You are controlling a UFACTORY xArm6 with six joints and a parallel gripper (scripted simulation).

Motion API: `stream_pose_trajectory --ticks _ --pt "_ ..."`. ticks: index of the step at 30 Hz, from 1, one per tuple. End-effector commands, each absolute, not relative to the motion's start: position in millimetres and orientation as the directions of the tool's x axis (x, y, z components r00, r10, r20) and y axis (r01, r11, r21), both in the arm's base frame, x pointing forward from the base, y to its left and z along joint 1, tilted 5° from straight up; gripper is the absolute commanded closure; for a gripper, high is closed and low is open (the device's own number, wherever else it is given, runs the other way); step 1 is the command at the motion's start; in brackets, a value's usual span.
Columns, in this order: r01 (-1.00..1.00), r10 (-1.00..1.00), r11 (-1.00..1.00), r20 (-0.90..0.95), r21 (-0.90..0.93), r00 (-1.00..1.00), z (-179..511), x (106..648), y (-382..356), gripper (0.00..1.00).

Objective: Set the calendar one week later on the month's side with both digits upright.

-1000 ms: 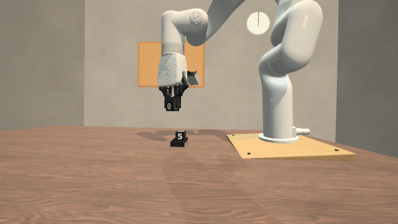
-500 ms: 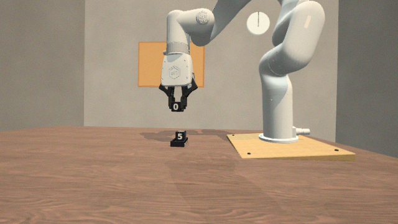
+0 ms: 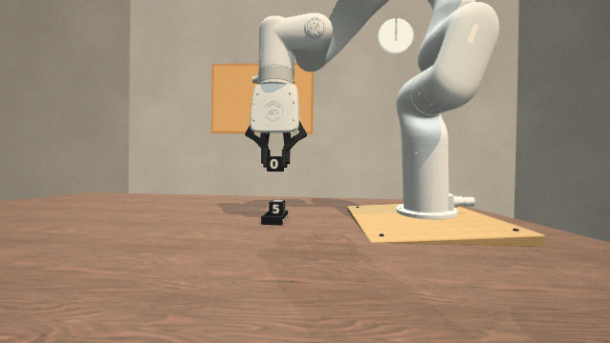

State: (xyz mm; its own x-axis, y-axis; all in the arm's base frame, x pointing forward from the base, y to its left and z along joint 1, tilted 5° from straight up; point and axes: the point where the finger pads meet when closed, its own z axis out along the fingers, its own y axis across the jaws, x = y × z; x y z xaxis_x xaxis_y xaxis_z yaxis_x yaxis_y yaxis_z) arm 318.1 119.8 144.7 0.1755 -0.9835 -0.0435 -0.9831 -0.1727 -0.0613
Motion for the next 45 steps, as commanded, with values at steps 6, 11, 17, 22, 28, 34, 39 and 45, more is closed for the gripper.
stream_pose_trajectory --ticks 6,11,17,22,28,34,39,45 --pt "-0.983 -0.983 -0.174 -0.045 -0.065 0.177 145.9 319.2 120.2 0.71" --pt "-0.983 -0.983 -0.174 -0.045 -0.065 0.177 143.6 319.3 120.3 0.71" --pt "-0.983 -0.983 -0.175 -0.045 -0.065 0.178 137.0 319.7 120.5 0.71" --pt "-0.983 -0.983 -0.175 -0.045 -0.065 0.178 123.3 320.4 121.1 0.71" --pt "-0.983 -0.983 -0.175 -0.045 -0.065 0.178 103.8 321.5 121.8 0.71" --pt "-0.983 -0.983 -0.175 -0.045 -0.065 0.178 92.7 322.1 122.2 0.71" --pt "-0.983 -0.983 -0.175 -0.045 -0.065 0.178 84.3 322.5 122.6 0.71" --pt "-0.983 -0.983 -0.175 -0.045 -0.065 0.178 82.1 322.7 122.6 0.71"
